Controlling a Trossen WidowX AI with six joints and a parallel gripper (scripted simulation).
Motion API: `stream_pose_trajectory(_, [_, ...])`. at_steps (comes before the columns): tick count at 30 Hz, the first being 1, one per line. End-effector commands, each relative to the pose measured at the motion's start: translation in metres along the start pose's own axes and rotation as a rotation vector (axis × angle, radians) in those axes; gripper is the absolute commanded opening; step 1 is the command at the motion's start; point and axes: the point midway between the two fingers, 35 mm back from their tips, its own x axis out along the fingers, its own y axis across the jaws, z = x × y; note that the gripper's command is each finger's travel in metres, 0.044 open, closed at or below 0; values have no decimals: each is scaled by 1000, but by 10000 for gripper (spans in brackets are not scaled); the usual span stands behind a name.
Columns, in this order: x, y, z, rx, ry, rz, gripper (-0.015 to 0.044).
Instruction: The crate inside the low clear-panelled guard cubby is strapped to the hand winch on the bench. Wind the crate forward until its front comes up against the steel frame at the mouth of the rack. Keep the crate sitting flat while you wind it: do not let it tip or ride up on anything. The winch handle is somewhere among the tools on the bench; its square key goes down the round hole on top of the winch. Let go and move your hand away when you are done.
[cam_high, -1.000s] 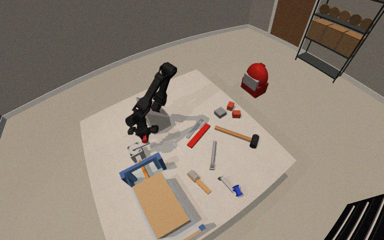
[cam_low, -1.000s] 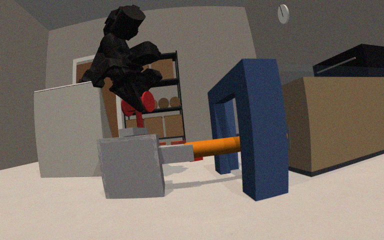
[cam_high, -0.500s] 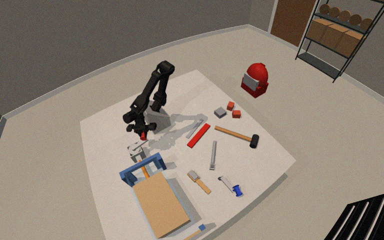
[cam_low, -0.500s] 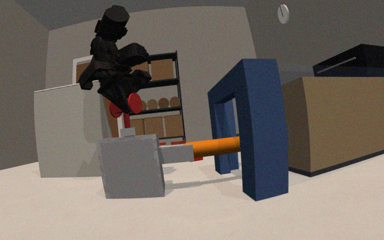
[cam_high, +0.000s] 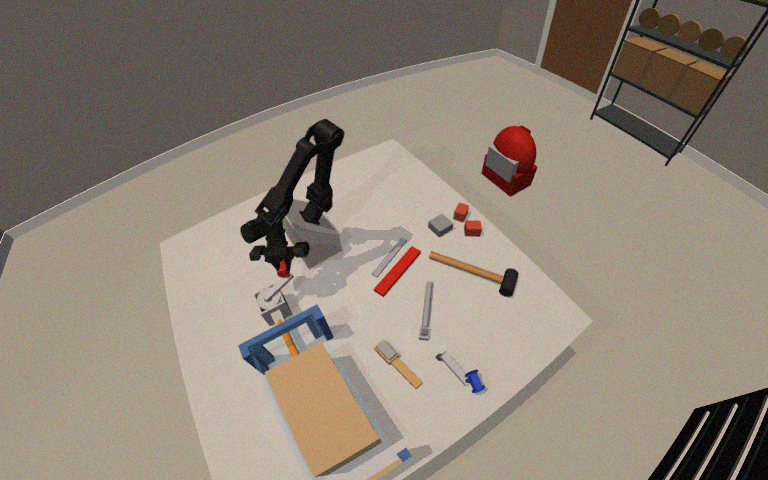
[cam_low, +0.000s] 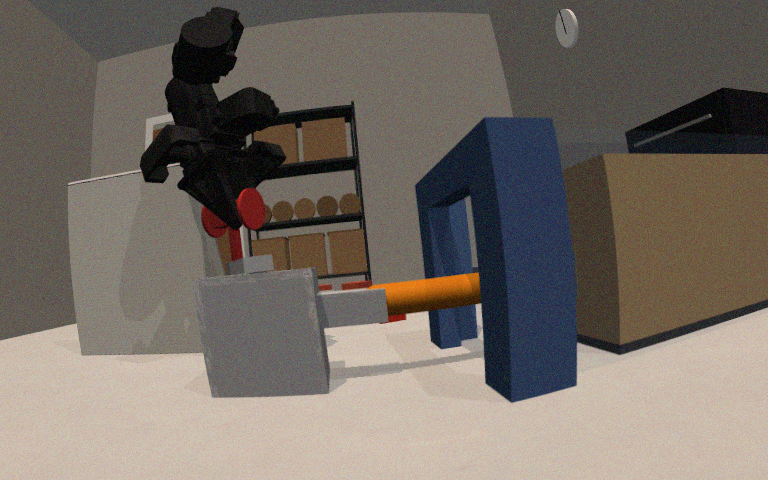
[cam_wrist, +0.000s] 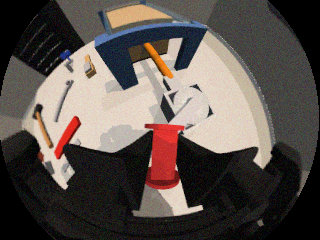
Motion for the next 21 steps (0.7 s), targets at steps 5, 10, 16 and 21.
stream_pose_trajectory(5, [-4, -17, -13, 19, 24, -32, 0])
stream_pose_trajectory(10, [-6, -24, -16, 19, 24, -33, 0])
stream_pose_trajectory(16, [-7, -33, -19, 19, 24, -33, 0])
stream_pose_trajectory(21, [-8, -39, -21, 19, 24, -34, 0])
